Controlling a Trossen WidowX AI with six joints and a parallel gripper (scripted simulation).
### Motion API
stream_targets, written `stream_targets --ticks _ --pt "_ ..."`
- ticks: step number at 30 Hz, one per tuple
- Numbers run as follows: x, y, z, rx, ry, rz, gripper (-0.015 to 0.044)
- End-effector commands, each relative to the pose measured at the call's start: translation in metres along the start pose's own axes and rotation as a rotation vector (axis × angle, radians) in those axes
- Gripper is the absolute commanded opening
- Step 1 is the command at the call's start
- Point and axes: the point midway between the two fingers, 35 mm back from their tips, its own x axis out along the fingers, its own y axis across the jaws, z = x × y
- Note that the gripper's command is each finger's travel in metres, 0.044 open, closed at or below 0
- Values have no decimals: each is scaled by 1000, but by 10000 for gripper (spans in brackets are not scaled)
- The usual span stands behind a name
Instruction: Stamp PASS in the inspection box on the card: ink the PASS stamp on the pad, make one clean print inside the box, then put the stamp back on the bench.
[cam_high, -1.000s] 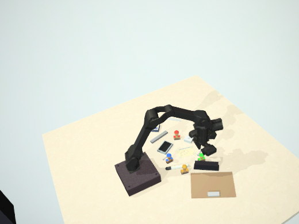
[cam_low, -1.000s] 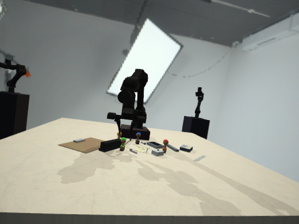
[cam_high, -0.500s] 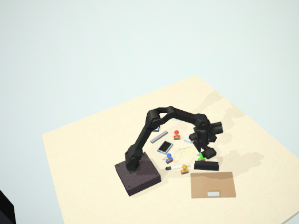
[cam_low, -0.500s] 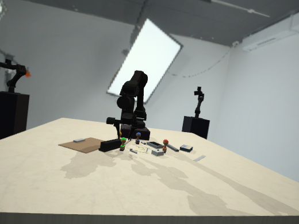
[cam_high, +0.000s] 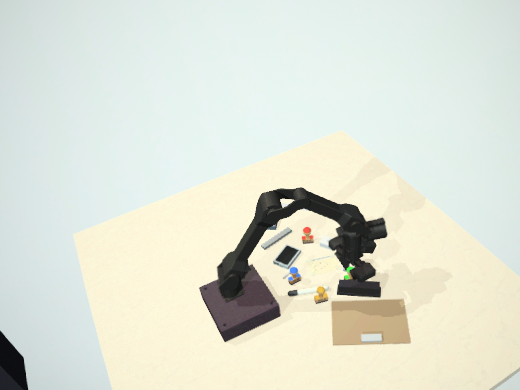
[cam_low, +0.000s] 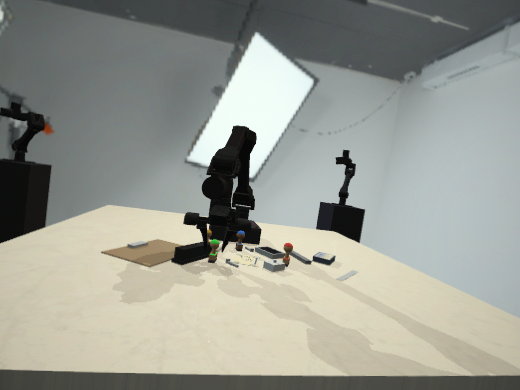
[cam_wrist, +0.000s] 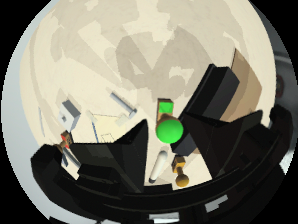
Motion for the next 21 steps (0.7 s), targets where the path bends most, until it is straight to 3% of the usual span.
stream_targets --ticks 1,21 --pt "7 0 -1 -5 3 -2 217" --pt "10 0 -2 -5 3 -2 217"
